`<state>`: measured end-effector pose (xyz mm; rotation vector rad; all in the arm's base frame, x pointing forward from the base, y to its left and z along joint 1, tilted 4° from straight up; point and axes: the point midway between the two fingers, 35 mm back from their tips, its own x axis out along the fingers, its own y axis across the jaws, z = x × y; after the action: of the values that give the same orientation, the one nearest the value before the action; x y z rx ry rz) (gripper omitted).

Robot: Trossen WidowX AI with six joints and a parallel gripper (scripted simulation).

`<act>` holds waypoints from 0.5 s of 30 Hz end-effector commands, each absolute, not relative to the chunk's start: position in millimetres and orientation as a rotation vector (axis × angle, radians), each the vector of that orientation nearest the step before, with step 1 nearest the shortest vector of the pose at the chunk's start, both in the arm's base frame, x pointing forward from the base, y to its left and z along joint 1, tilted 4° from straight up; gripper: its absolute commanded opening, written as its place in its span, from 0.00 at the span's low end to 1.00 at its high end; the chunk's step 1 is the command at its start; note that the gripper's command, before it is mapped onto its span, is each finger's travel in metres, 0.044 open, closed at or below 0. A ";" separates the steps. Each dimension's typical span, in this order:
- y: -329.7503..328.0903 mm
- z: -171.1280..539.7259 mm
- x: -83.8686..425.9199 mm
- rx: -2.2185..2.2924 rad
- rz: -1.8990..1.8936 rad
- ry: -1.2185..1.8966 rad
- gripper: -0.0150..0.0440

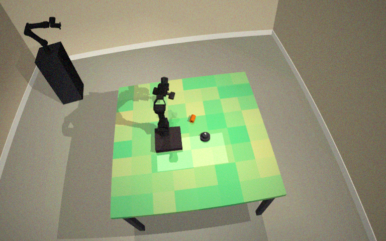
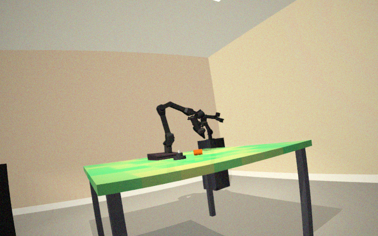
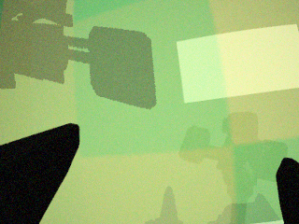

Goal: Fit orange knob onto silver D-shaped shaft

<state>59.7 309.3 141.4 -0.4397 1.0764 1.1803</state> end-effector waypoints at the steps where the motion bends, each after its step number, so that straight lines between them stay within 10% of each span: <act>1: 290.7 133.2 114.8 -0.523 1.075 1.069 1.00; 15: 141.3 108.0 256.4 -0.743 0.788 1.258 1.00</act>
<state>240.4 170.5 110.9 -0.7094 1.2128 0.8165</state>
